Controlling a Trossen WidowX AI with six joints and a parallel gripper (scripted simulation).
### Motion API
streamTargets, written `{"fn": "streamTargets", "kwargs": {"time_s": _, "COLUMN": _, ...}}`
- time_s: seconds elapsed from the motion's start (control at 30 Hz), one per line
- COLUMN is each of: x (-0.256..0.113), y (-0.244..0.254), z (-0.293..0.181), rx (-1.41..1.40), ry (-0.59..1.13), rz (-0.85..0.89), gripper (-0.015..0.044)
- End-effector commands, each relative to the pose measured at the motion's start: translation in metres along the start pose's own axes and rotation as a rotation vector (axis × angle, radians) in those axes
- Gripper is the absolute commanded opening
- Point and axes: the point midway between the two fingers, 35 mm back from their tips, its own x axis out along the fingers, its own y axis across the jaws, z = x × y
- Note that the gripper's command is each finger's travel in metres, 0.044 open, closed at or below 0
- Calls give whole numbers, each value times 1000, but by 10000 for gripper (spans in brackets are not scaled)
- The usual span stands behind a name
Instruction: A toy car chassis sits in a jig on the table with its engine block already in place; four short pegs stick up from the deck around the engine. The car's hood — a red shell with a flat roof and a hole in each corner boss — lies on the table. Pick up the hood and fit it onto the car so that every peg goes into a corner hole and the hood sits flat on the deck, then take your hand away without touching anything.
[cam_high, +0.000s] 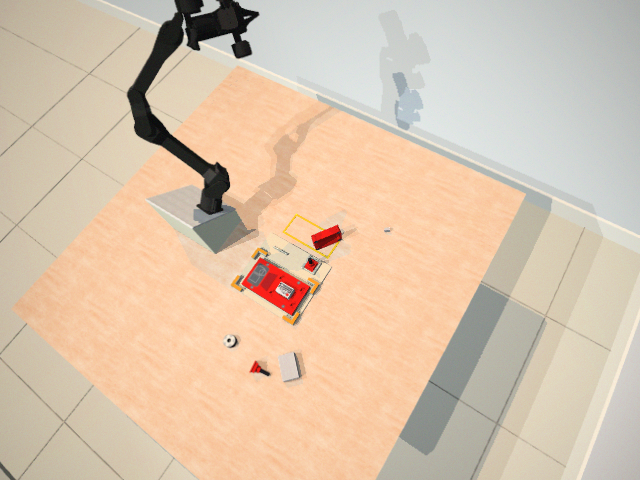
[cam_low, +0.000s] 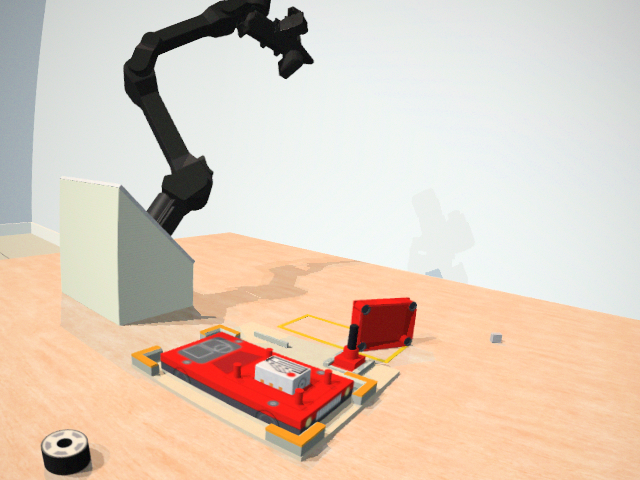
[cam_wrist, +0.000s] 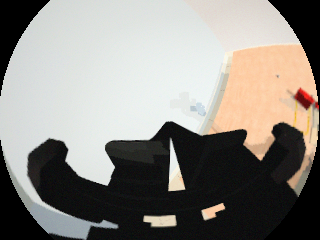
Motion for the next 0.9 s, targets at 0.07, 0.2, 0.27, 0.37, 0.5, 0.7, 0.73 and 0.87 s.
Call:
{"fn": "streamTargets", "kwargs": {"time_s": 0.07, "x": 48, "y": -54, "z": 15, "rx": 102, "ry": -1, "rz": -179, "gripper": 0}}
{"fn": "streamTargets", "kwargs": {"time_s": 0.2, "x": 72, "y": -89, "z": 26, "rx": 201, "ry": -19, "rz": -286, "gripper": 0}}
{"fn": "streamTargets", "kwargs": {"time_s": 0.27, "x": 85, "y": -113, "z": 35, "rx": 270, "ry": -42, "rz": -357, "gripper": 0}}
{"fn": "streamTargets", "kwargs": {"time_s": 0.37, "x": 100, "y": -152, "z": 48, "rx": 381, "ry": -85, "rz": -464, "gripper": 0}}
{"fn": "streamTargets", "kwargs": {"time_s": 0.5, "x": 113, "y": -204, "z": 66, "rx": 533, "ry": -156, "rz": -600, "gripper": 0}}
{"fn": "streamTargets", "kwargs": {"time_s": 0.7, "x": 117, "y": -275, "z": 93, "rx": 730, "ry": -261, "rz": -740, "gripper": 0}}
{"fn": "streamTargets", "kwargs": {"time_s": 0.73, "x": 117, "y": -283, "z": 96, "rx": 752, "ry": -273, "rz": -753, "gripper": 0}}
{"fn": "streamTargets", "kwargs": {"time_s": 0.87, "x": 114, "y": -317, "z": 104, "rx": 855, "ry": -318, "rz": -825, "gripper": 0}}
